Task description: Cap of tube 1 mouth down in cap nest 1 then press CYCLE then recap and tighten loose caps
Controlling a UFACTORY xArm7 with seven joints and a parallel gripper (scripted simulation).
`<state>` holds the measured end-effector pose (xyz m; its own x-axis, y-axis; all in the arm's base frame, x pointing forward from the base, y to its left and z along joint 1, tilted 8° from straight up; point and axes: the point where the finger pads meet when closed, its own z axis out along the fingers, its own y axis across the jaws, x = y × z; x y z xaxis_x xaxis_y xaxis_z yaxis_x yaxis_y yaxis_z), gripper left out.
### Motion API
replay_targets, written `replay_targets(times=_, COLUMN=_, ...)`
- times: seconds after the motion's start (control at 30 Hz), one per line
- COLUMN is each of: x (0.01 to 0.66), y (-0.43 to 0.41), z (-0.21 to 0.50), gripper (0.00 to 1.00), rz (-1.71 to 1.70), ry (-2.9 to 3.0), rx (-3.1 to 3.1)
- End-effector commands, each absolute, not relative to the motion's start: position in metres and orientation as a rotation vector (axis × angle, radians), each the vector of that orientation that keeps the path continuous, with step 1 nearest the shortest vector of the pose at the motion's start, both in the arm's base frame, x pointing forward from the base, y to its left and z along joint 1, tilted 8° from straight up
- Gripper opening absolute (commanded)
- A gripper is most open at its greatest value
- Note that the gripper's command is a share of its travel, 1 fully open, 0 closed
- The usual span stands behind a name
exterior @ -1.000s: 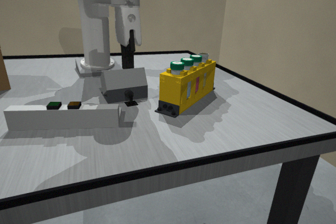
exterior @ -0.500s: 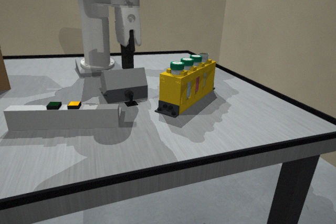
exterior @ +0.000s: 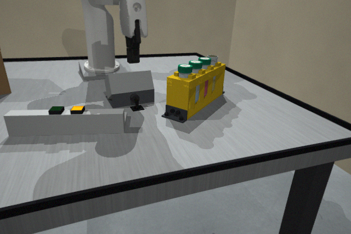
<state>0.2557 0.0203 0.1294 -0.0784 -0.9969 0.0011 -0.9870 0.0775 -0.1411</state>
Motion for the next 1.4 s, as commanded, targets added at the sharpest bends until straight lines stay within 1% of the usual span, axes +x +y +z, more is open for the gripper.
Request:
replay_targets(times=0.0, x=0.256, y=0.020, z=0.131, gripper=0.00, rz=-0.162, ry=2.232, rx=-2.064)
replay_targets(times=0.03, x=0.259, y=0.013, z=0.131, gripper=1.00, rz=-0.169, ry=2.147, rx=-2.158)
replay_targets(times=0.13, x=0.267, y=-0.011, z=0.130, gripper=1.00, rz=-0.185, ry=1.902, rx=-2.392)
replay_targets(times=0.37, x=0.276, y=-0.038, z=0.130, gripper=1.00, rz=-0.204, ry=1.553, rx=-2.653)
replay_targets(times=0.43, x=0.276, y=-0.038, z=0.130, gripper=1.00, rz=-0.204, ry=1.553, rx=-2.653)
replay_targets(times=0.5, x=0.281, y=-0.053, z=0.129, gripper=1.00, rz=-0.213, ry=1.338, rx=-2.780)
replay_targets(times=0.87, x=0.296, y=-0.101, z=0.128, gripper=1.00, rz=-0.225, ry=0.683, rx=-3.040)
replay_targets(times=1.37, x=0.322, y=-0.179, z=0.126, gripper=1.00, rz=-0.224, ry=0.672, rx=-3.042)
